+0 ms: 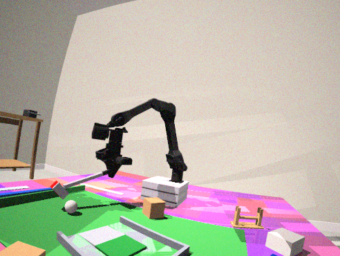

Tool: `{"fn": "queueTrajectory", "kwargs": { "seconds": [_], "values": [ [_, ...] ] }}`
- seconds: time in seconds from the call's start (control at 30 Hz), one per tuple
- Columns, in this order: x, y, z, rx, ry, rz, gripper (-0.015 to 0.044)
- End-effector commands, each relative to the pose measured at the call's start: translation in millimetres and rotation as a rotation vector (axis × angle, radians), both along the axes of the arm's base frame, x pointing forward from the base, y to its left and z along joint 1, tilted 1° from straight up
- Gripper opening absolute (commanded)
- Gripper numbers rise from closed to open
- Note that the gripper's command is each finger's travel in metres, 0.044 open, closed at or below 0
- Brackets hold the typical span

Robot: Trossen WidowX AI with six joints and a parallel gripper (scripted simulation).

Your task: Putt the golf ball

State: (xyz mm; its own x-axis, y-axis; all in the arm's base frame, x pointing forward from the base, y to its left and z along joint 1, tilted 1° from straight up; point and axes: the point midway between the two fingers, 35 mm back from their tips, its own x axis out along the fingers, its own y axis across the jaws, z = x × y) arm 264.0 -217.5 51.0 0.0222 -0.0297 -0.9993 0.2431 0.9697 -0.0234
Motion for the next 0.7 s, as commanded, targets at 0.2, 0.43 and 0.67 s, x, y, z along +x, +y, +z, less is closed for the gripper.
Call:
{"fn": "queueTrajectory", "kwargs": {
  "seconds": [0.2,0.43,0.67],
  "values": [
    [0,0,-17,0.002,0.002,-0.006,0.0],
    [0,0,-27,0.002,0.002,-0.006,0.0],
    [-1,0,-24,0.004,0.005,0.0,0.0]
  ]
}}
